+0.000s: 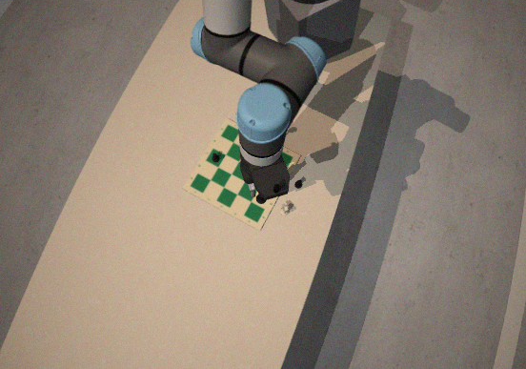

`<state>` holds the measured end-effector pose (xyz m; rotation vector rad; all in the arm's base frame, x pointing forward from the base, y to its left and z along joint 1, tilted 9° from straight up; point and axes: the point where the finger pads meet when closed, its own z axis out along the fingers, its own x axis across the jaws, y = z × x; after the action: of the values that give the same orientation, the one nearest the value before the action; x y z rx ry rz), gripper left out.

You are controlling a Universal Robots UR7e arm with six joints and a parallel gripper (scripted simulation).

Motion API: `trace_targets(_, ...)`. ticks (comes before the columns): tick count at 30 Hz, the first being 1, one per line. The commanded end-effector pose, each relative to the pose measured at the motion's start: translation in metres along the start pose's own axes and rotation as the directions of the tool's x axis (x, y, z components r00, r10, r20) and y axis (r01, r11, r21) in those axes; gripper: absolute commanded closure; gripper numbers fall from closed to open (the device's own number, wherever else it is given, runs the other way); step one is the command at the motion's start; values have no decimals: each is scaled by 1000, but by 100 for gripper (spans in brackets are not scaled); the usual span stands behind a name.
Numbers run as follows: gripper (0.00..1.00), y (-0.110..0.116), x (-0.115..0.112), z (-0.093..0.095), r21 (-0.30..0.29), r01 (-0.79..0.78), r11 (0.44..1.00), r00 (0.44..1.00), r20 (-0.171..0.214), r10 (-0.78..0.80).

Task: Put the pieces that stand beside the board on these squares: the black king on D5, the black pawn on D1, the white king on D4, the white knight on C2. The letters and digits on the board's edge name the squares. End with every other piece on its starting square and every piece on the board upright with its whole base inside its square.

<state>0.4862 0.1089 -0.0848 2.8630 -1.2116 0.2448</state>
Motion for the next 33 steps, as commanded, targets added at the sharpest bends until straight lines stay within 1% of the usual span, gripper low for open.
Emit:
trace_targets(1,21,1,-1,-25,-6,1,1000,1000,6,-1)
trace_targets(9,21,1,0,-29,-6,-1,1000,1000,5,1)
trace_targets(10,0,1,0,-29,-6,-1,1000,1000,5,1)
trace_targets(33,0,1,0,-28,-6,1,1000,1000,5,-1)
